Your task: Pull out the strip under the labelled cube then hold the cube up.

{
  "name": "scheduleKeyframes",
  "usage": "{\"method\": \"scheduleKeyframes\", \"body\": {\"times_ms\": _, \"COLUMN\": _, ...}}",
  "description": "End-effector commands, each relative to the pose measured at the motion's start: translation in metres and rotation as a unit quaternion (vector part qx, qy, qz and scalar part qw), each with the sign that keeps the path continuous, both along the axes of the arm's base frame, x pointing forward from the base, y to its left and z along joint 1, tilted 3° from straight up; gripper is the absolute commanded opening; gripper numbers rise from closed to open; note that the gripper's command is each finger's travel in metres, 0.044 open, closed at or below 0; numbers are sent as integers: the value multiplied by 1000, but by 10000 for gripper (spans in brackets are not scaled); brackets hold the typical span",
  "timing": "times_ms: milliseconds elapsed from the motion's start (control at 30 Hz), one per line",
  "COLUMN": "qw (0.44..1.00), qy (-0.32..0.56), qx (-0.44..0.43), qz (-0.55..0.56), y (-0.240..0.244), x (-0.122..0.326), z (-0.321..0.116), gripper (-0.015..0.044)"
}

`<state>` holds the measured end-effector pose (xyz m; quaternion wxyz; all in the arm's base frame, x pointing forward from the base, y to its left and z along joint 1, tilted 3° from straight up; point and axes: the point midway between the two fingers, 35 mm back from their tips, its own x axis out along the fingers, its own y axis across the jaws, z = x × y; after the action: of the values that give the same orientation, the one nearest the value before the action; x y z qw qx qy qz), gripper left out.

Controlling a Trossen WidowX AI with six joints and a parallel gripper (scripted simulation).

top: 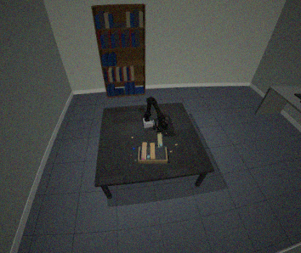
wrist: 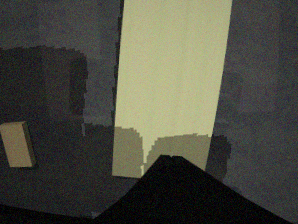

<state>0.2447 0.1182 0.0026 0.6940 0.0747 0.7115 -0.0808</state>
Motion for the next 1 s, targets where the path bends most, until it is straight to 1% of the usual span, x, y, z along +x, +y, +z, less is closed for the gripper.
{"method": "scheduleKeyframes", "body": {"times_ms": 0, "qw": 1000, "qy": 2, "qx": 2, "qz": 26, "y": -1, "x": 6, "z": 3, "gripper": 53}}
{"method": "scheduleKeyframes", "body": {"times_ms": 133, "qw": 997, "qy": 2, "qx": 3, "qz": 80, "y": -5, "x": 24, "z": 5, "gripper": 157}}
{"method": "scheduleKeyframes", "body": {"times_ms": 500, "qw": 997, "qy": 0, "qx": 2, "qz": 80, "y": -14, "x": 63, "z": 8, "gripper": 440}}
{"method": "scheduleKeyframes", "body": {"times_ms": 967, "qw": 997, "qy": -2, "qx": 2, "qz": 80, "y": -23, "x": 114, "z": 14, "gripper": 440}}
